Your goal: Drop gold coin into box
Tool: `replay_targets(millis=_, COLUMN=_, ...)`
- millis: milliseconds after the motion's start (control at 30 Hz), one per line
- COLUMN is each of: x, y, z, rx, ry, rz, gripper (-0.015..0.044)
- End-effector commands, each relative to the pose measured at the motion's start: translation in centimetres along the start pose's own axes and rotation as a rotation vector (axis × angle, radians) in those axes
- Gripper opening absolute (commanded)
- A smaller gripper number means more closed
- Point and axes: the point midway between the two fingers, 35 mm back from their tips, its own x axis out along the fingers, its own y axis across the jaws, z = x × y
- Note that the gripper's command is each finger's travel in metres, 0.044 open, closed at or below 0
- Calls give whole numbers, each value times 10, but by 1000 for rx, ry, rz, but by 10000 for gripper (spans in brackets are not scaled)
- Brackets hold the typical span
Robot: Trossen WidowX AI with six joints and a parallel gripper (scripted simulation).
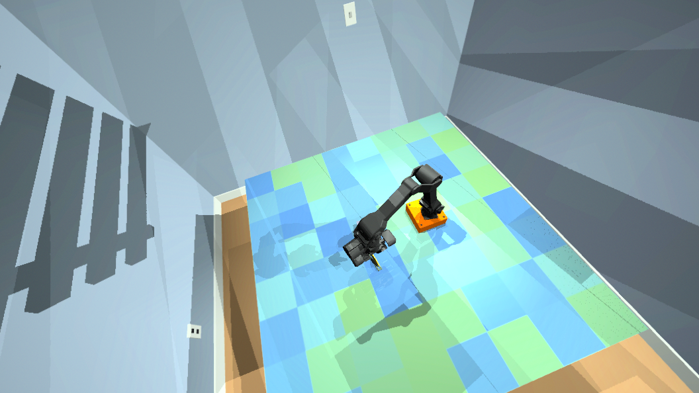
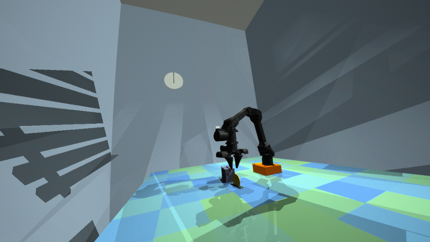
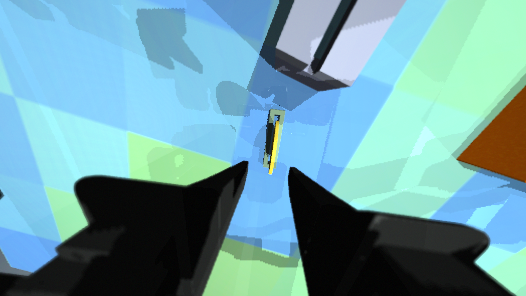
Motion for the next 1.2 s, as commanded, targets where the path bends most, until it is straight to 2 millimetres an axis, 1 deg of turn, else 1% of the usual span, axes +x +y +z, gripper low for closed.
replay_targets(millis=0, x=10, y=-3, z=-1, rx=5, ry=3, rz=-13, gripper=161)
replay_targets(millis=133, x=13, y=-3, z=-1, rx=5, ry=3, rz=-13, gripper=161)
replay_targets(millis=1167, x=63, y=-3, z=-2, rx=5, ry=3, rz=-13, gripper=161)
